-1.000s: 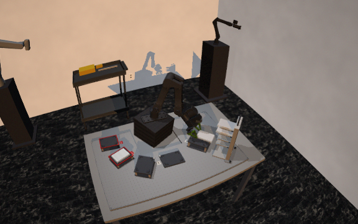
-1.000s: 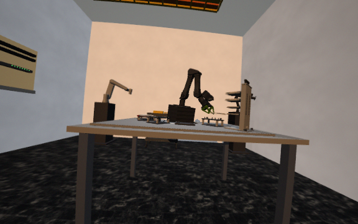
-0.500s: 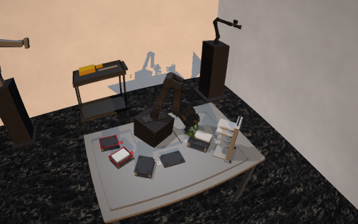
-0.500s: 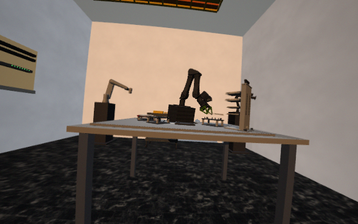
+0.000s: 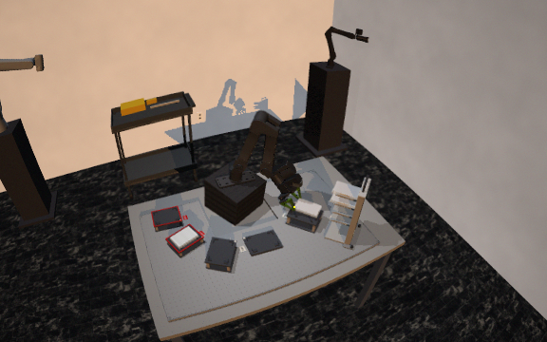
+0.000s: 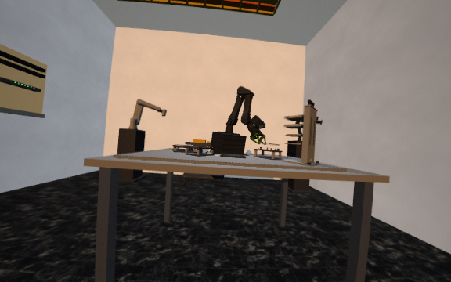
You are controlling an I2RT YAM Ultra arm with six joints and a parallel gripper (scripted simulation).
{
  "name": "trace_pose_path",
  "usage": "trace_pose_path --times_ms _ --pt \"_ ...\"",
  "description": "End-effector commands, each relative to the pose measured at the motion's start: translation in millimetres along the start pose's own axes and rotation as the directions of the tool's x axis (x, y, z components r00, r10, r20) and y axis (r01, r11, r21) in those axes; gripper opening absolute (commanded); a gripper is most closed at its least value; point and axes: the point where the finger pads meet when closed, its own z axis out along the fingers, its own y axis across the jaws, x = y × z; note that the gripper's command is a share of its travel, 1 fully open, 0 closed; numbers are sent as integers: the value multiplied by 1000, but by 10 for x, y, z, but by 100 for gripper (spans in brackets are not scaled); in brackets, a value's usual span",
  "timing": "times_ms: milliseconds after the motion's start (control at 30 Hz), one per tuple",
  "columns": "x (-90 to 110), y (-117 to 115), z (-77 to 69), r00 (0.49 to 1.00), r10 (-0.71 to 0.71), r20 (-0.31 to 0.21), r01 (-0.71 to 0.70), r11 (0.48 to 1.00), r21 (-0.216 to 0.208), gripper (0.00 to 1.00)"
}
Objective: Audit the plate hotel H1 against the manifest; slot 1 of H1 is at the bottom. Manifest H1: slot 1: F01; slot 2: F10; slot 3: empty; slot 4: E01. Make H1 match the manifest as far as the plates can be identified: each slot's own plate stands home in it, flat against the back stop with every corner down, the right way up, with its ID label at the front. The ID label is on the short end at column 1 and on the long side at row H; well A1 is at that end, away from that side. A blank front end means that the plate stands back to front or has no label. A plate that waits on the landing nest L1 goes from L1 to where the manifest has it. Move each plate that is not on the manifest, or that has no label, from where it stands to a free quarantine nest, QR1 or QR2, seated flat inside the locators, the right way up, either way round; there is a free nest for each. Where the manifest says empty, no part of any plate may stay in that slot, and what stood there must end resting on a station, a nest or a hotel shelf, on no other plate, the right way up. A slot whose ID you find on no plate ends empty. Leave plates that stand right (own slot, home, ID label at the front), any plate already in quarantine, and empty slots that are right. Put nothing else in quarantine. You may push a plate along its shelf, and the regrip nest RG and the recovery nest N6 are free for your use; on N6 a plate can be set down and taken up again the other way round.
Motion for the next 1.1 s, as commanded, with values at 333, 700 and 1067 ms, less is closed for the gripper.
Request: trace_pose_path --times_ms 333,700,1067 --pt "-99 13 28 998 15 57 -15 1000 -4 86" --pt "-61 13 53 998 15 57 -15 1000 -4 86" --pt "-15 14 85 998 15 57 -15 1000 -4 86"
